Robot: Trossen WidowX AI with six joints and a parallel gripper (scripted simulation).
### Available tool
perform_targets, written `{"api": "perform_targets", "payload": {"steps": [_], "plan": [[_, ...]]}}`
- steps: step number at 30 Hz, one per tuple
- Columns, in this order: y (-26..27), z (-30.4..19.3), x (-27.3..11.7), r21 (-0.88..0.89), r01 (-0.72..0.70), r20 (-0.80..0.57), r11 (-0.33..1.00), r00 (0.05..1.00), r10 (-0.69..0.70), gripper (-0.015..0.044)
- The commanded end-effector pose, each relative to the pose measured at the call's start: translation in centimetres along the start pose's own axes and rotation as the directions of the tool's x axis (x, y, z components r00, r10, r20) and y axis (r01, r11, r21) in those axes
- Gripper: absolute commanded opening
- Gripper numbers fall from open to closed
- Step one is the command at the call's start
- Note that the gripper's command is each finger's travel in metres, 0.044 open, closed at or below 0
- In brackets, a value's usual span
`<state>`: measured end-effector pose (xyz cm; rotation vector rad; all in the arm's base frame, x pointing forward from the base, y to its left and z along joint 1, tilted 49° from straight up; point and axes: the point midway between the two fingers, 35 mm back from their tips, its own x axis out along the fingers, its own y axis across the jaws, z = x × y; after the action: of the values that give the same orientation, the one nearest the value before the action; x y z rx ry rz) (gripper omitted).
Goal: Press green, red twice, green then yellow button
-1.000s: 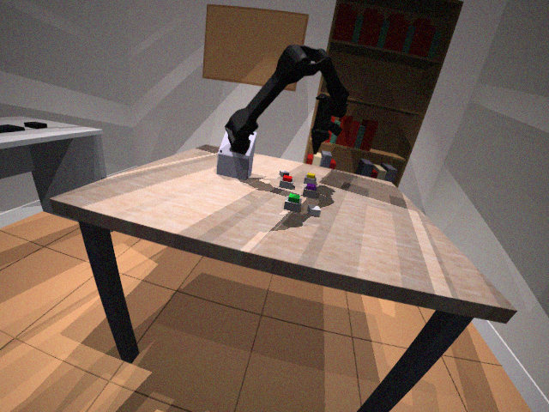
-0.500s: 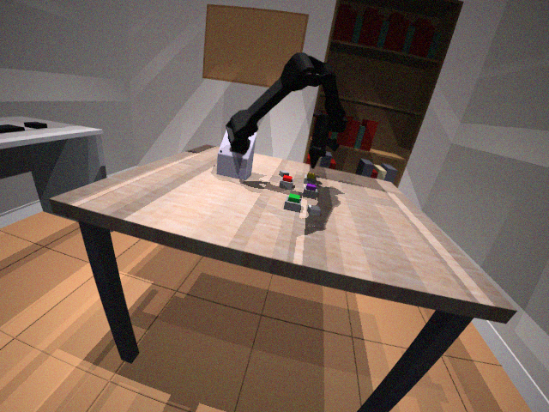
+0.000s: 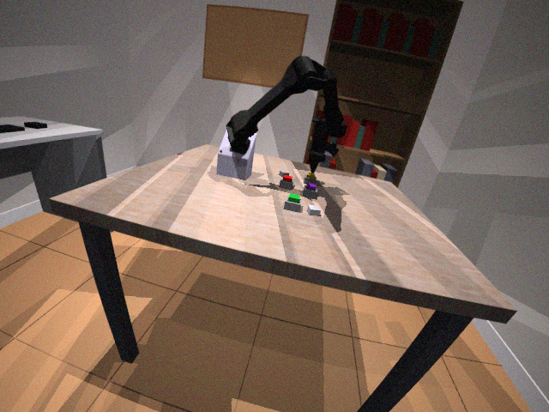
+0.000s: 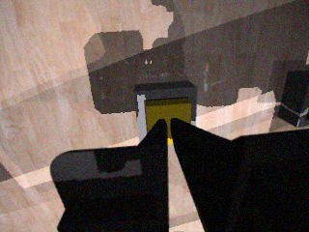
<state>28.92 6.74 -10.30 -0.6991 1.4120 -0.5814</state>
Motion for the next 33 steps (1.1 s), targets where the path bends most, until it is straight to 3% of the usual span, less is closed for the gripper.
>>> {"api": "perform_targets", "payload": {"steps": [1,26,30,33], "plan": [[-0.2,-0.3,1.0,-0.010,0.012,-0.006,1.000,1.000,-0.012,0.0020],[-0.2,-0.4,1.3,-0.010,0.012,-0.006,1.000,1.000,-0.012,0.0020],[-0.1,-0.3,-1.8,-0.010,0.010,-0.006,1.000,1.000,-0.010,0.0020],[-0.1,-0.3,-2.0,-0.010,0.011,-0.006,1.000,1.000,-0.011,0.0020]]}}
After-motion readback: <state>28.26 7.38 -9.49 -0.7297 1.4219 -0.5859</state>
